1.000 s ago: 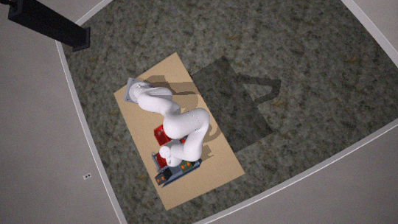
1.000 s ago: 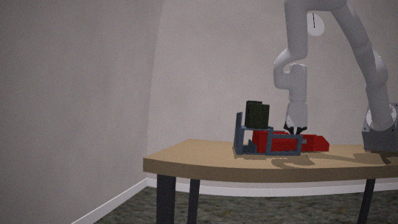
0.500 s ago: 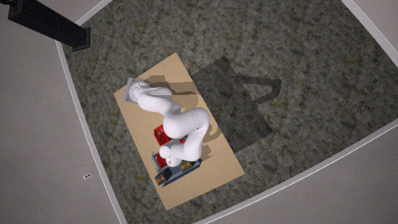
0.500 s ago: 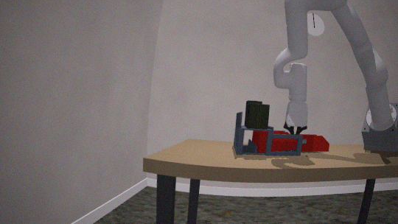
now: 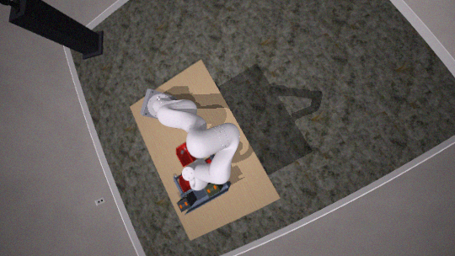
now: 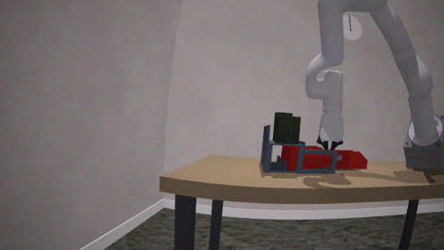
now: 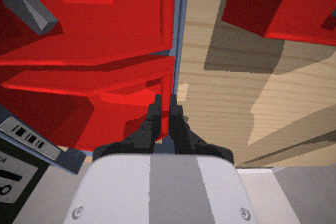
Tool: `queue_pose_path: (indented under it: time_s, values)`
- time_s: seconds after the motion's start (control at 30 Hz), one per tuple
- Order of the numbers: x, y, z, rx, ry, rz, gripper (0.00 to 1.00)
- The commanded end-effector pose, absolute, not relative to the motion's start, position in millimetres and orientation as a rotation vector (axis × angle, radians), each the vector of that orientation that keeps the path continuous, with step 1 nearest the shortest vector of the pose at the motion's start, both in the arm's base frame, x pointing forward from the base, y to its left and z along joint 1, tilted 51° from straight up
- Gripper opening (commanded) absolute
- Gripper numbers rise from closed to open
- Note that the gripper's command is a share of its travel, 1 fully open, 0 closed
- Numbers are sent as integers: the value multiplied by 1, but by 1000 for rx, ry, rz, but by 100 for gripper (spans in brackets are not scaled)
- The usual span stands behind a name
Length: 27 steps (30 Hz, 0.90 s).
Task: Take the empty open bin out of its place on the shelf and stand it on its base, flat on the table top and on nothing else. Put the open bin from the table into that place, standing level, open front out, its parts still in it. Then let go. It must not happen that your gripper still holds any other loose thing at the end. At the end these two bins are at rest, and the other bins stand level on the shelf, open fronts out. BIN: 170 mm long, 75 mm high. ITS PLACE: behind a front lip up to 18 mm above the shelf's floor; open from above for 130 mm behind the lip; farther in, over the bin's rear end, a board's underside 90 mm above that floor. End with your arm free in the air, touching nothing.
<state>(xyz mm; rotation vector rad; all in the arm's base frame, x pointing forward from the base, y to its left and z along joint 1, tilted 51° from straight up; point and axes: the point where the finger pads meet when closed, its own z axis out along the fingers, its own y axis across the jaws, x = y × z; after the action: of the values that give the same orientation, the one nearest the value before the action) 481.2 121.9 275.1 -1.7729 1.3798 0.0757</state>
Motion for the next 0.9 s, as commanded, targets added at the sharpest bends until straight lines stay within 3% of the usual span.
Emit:
queue_pose_path:
  time_s: [0.0,0.87]
  values:
    - [479,122,274,-1772,1380,75,0]
    - [445,121,249,-1772,1380,75,0]
